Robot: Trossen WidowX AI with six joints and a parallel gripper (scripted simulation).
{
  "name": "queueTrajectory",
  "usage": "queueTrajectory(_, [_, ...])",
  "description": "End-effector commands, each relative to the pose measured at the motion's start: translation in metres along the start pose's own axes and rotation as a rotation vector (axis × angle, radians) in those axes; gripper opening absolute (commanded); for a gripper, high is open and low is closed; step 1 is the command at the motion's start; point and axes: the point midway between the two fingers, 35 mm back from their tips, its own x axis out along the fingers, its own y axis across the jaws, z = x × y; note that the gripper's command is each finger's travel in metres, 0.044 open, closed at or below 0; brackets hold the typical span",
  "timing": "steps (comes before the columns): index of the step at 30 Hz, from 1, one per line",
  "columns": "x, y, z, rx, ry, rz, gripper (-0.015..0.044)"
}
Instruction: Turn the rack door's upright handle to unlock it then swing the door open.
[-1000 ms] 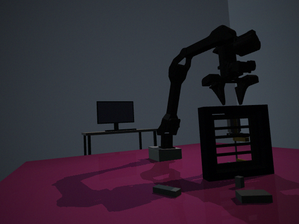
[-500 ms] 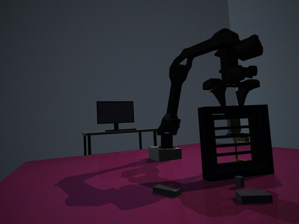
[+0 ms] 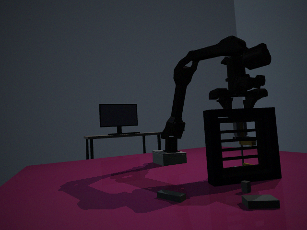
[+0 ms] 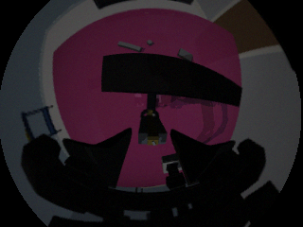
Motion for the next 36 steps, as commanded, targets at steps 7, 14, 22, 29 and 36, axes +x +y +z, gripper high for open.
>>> queueTrajectory(7, [0.016,0.0,-0.001,-0.004,0.006,0.01,0.03])
queueTrajectory(14, [0.027,0.0,-0.002,-0.006,0.011,0.014,0.03])
queueTrajectory(22, [0.03,0.0,-0.003,-0.006,0.012,0.015,0.0169])
queueTrajectory(29, [0.03,0.0,-0.003,-0.006,0.012,0.015,0.0083])
queueTrajectory(36, [0.03,0.0,-0.003,-0.006,0.012,0.015,0.0036])
